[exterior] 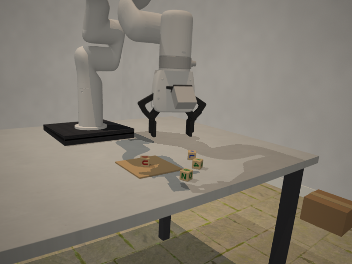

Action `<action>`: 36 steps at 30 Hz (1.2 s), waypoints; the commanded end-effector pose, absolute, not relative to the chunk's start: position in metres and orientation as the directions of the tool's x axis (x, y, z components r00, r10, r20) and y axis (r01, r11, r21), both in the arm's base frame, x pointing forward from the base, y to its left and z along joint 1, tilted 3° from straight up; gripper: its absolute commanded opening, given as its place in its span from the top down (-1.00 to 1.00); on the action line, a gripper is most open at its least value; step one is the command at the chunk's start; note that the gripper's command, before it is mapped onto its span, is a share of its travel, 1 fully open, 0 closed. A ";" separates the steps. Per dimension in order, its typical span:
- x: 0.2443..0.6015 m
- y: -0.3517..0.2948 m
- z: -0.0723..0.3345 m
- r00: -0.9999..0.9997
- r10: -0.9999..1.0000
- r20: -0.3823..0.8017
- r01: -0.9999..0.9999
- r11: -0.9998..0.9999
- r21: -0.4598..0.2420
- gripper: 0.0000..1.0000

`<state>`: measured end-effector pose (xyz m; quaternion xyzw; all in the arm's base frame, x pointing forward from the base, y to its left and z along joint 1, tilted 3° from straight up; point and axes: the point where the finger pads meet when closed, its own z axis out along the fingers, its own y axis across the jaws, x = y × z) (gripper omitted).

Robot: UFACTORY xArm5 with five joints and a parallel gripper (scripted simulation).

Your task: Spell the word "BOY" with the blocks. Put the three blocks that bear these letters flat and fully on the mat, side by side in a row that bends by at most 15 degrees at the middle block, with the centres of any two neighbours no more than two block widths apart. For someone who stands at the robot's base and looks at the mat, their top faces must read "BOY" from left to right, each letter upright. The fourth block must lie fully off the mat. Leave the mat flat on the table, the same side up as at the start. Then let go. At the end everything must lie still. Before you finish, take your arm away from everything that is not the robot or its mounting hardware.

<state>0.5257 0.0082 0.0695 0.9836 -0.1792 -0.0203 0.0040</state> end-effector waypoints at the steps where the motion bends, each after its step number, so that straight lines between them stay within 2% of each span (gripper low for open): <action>1: 0.527 0.008 0.070 0.878 -0.478 -0.013 -0.478 -0.878 0.007 -1.00; 14: 0.526 0.008 0.067 0.746 -0.666 0.012 -0.665 -0.746 -0.011 -1.00; 36: 0.524 0.008 0.063 0.352 -0.935 0.028 -0.932 -0.353 -0.077 -1.00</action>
